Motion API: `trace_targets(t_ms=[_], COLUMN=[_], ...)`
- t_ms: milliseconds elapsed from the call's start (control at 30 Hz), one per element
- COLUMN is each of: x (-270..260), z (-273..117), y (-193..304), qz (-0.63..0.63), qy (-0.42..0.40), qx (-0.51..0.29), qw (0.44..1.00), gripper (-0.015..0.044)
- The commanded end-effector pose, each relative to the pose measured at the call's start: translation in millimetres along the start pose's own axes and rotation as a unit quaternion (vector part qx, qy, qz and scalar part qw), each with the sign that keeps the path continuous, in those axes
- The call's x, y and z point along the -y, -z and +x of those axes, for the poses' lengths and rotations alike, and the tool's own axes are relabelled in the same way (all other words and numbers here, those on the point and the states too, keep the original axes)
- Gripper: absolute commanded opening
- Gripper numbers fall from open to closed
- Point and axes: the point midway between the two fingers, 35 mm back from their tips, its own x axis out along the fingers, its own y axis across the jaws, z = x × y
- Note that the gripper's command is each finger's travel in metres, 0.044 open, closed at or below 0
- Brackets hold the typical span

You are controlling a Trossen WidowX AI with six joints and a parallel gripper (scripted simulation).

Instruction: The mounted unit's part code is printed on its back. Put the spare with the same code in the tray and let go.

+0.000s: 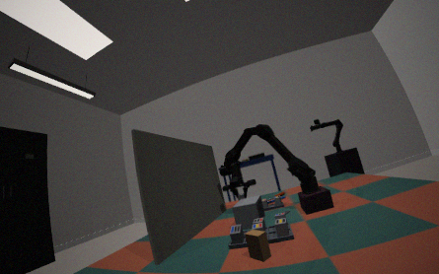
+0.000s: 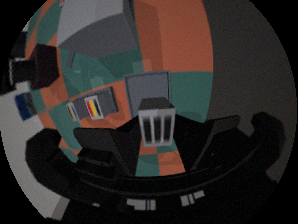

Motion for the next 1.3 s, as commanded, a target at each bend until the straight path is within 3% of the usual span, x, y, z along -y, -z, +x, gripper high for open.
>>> trace_targets(t_ms=[0,1267], x=[0,-5], z=[4,39], y=[0,-3], qz=[-0.001,-0.001], qy=[0.001,0.001], qx=[0.0,0.001], qw=[1.0,1.0], gripper=[0.0,0.0])
